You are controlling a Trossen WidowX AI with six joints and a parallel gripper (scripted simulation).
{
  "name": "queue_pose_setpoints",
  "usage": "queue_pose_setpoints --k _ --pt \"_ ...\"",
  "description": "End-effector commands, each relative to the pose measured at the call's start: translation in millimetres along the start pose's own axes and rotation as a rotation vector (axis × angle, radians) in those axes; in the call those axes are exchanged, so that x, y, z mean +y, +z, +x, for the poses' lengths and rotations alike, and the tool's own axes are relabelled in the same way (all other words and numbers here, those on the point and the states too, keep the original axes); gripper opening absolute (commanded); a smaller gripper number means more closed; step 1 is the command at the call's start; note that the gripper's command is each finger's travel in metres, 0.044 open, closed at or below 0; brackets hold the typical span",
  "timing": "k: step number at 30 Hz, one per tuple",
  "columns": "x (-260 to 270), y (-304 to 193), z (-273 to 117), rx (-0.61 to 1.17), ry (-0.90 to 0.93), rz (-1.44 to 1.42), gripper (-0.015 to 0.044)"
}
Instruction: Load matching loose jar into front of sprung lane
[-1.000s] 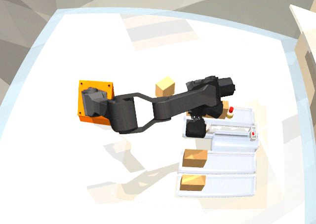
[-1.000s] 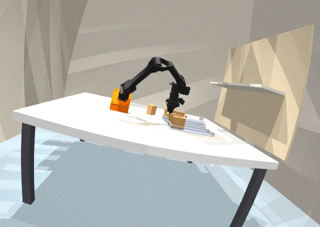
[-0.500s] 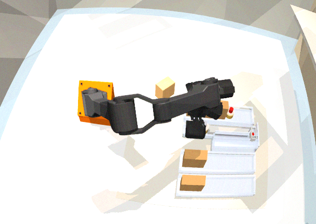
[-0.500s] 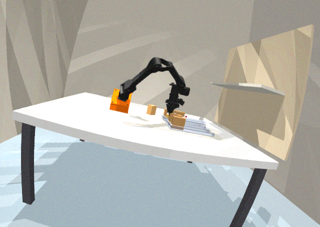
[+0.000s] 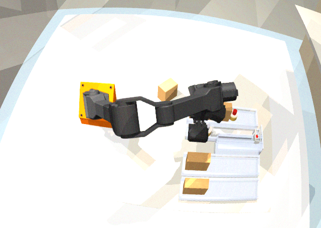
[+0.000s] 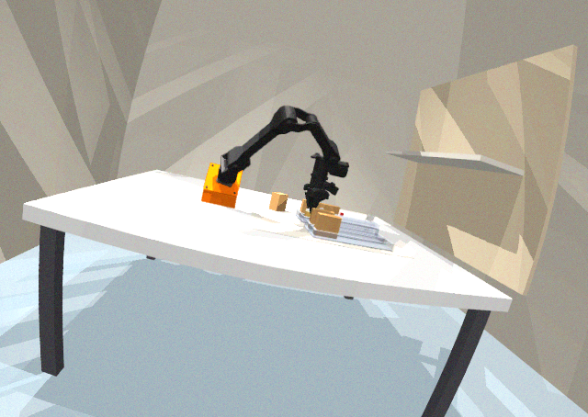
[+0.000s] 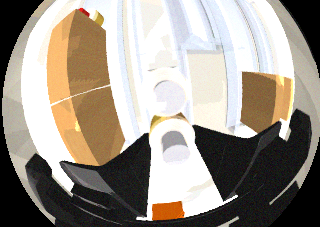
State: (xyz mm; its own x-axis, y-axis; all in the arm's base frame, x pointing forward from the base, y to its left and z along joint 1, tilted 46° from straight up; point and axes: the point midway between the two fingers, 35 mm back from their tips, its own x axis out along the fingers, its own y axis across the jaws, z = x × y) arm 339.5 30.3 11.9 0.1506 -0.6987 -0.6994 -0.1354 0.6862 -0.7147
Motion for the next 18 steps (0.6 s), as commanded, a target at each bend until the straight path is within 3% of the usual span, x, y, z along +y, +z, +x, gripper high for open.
queue_pose_setpoints --k 1,18 --pt "-1.5 2.1 1.4 -0.008 -0.007 0.004 0.0" --pt "-2.3 0.5 6.6 -0.008 -0.007 0.004 0.0"
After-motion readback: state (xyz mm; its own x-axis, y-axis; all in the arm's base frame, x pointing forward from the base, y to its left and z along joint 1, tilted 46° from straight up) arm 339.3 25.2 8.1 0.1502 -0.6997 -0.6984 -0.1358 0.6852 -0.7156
